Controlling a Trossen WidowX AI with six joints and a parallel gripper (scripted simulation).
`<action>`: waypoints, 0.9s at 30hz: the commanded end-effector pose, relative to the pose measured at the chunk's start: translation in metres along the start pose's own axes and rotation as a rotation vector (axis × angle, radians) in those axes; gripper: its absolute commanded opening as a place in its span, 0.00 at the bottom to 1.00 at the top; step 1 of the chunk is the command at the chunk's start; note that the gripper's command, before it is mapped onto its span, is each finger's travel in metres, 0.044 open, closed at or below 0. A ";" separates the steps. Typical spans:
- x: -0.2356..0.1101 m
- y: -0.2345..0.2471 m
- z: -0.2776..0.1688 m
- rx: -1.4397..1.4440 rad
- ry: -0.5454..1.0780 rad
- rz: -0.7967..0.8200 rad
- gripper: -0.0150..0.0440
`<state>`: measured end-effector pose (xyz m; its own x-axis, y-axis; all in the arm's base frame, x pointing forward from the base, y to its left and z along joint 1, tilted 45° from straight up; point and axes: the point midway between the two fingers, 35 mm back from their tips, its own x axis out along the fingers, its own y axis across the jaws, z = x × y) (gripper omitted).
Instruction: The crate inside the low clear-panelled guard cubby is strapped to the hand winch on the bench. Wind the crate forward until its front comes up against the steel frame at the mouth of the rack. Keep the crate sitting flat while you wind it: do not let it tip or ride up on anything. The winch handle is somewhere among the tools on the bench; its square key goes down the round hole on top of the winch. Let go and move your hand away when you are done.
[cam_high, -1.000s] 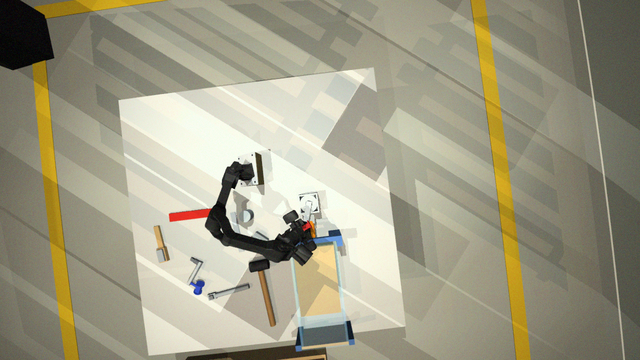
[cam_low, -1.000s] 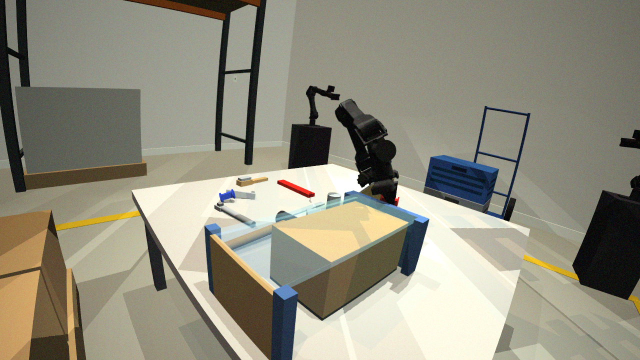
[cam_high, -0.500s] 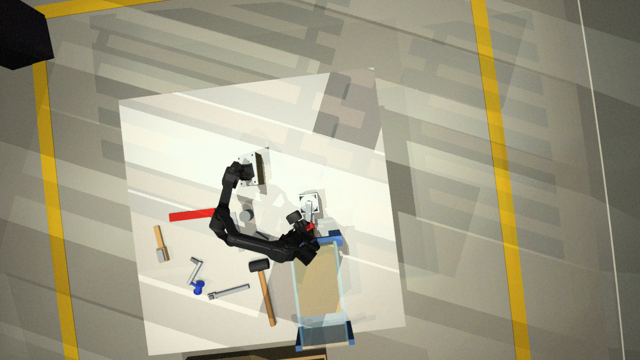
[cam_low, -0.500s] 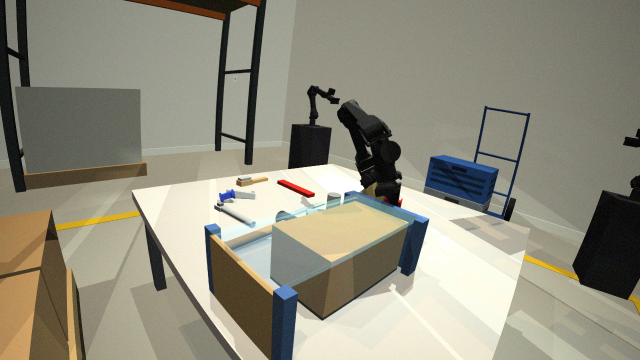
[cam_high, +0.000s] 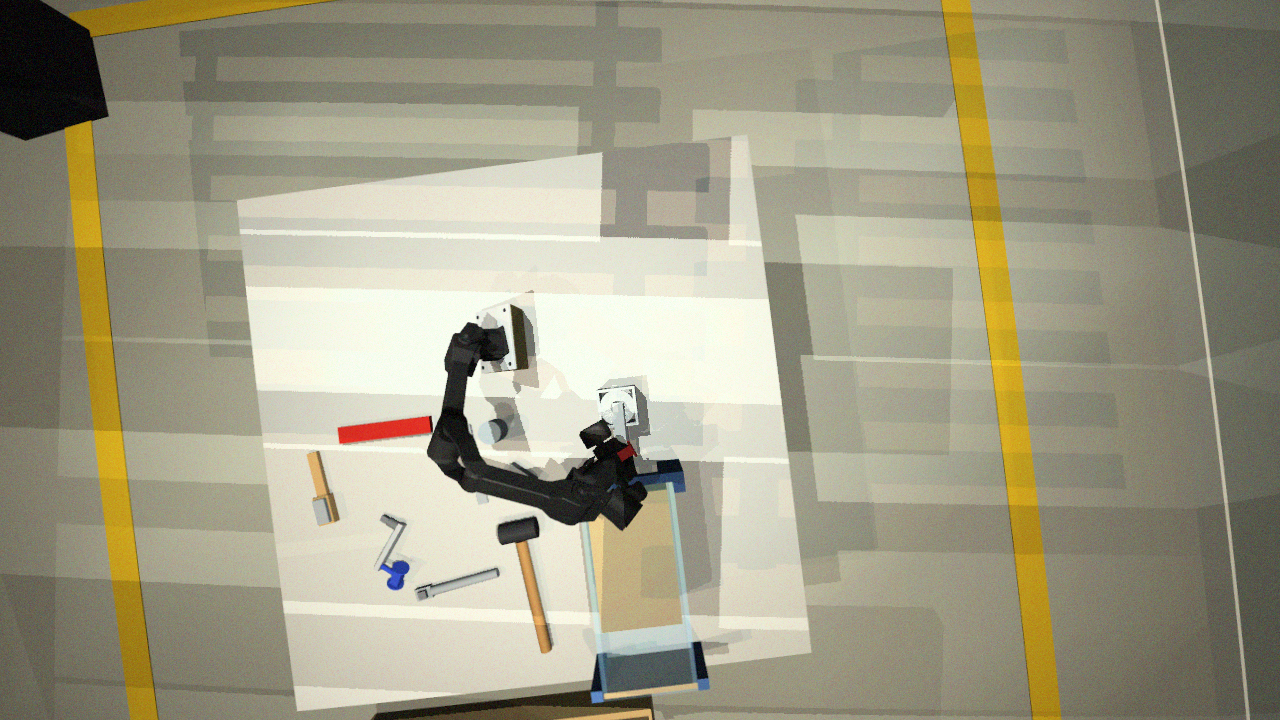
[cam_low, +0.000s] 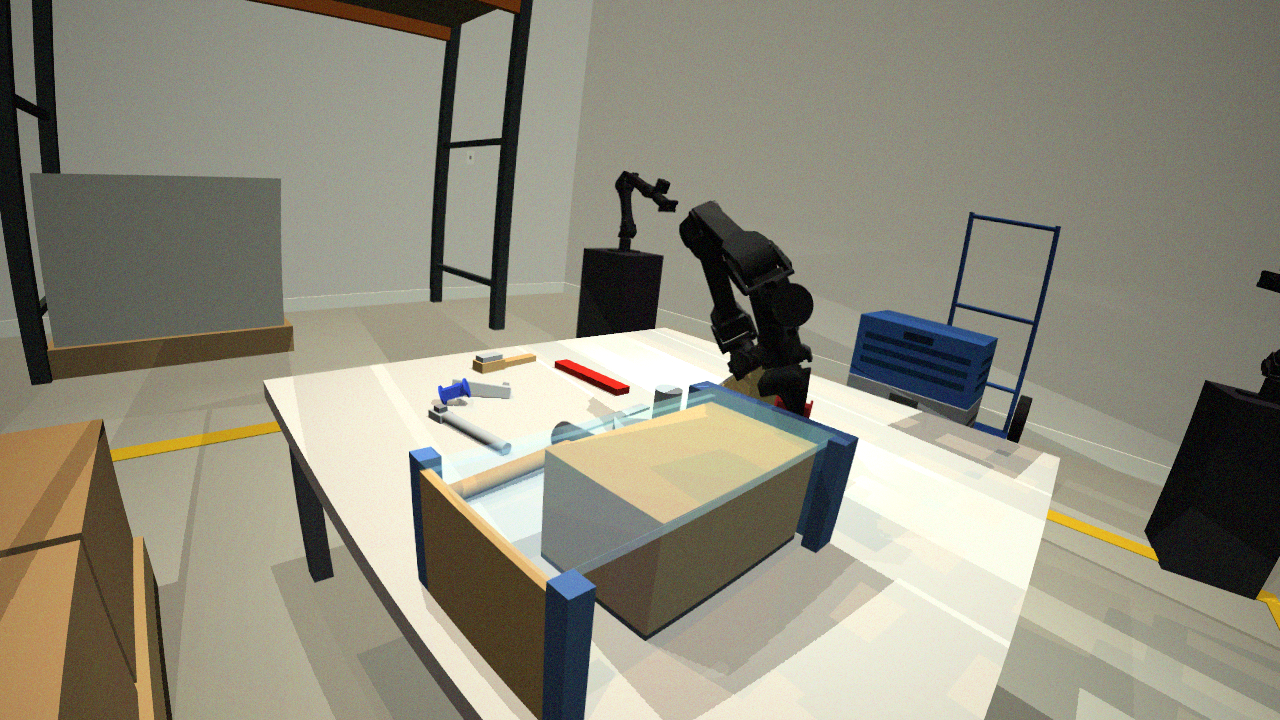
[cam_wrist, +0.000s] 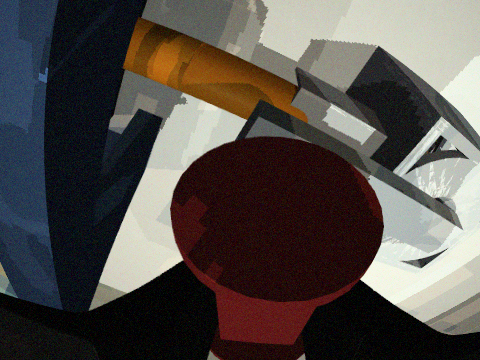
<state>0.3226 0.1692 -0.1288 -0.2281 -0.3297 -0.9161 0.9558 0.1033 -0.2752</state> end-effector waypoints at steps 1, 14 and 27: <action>0.009 0.006 -0.018 -0.005 0.023 0.012 0.25; 0.015 0.007 -0.032 -0.005 0.024 0.012 0.25; 0.020 0.007 -0.046 -0.005 0.025 0.012 0.25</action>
<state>0.3215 0.1932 -0.1504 -0.2169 -0.3240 -0.9209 0.9594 0.1033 -0.2623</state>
